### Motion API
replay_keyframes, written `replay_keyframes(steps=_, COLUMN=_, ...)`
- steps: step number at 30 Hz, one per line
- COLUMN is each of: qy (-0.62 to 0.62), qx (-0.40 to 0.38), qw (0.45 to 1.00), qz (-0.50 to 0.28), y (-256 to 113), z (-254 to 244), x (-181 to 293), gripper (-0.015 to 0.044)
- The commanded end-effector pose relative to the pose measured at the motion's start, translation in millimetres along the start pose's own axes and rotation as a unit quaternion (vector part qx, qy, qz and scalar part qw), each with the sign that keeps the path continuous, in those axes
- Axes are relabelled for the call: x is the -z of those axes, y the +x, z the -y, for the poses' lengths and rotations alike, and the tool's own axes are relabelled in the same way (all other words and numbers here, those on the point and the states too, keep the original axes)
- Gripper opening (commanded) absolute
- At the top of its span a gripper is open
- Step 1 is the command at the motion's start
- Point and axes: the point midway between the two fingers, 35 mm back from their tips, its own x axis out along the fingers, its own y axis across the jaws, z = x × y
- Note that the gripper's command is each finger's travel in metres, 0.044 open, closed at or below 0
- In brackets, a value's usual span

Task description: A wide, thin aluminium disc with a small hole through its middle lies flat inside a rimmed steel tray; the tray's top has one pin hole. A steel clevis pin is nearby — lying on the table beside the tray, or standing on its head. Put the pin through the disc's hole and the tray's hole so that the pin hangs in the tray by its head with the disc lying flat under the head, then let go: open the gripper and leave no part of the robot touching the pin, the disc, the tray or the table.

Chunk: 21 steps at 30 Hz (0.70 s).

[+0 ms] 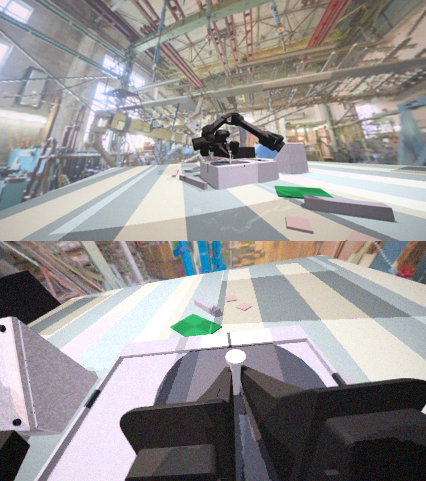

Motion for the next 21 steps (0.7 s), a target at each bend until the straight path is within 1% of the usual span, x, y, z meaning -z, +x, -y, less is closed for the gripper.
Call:
replay_keyframes(steps=1, qy=0.0, qx=0.0, qw=1.0, qz=0.0, y=0, z=0, x=0, gripper=0.0026)
replay_keyframes(steps=6, qy=0.0, qx=0.0, qw=1.0, qz=0.0, y=0, z=0, x=0, gripper=0.0157)
replay_keyframes(steps=11, qy=-0.001, qx=0.0, qw=1.0, qz=0.0, y=-1, z=0, x=-1, gripper=0.016)
replay_keyframes(steps=15, qy=-0.003, qx=0.0, qw=1.0, qz=-0.001, y=-8, z=0, x=-16, gripper=0.016)
replay_keyframes(steps=21, qy=-0.003, qx=0.0, qw=1.0, qz=-0.001, y=-8, z=0, x=-16, gripper=0.016)
